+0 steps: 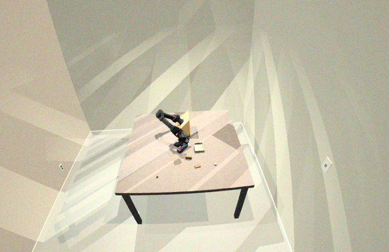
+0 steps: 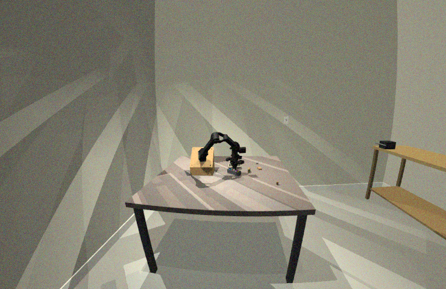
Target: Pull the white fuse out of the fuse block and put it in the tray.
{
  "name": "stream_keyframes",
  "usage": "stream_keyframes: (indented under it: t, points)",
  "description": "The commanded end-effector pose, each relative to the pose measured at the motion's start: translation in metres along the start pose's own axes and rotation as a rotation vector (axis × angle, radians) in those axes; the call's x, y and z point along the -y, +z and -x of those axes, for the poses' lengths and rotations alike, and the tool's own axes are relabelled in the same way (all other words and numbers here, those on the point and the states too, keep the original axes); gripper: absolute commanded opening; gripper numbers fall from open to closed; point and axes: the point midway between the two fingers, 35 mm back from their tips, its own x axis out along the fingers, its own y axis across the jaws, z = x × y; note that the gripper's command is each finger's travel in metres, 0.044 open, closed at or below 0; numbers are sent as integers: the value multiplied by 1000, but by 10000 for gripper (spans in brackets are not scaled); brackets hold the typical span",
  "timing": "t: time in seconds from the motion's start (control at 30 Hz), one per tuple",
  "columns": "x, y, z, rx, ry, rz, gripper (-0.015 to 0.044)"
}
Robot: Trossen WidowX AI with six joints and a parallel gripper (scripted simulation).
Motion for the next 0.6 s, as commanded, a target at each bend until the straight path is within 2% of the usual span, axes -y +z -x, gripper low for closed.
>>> stream_keyframes:
  t: [0.0, 0.57]
  points:
    - [0, 1, 4, 5, -1, -4, 0]
    - [0, 1, 12, 5, -2, -3, 0]
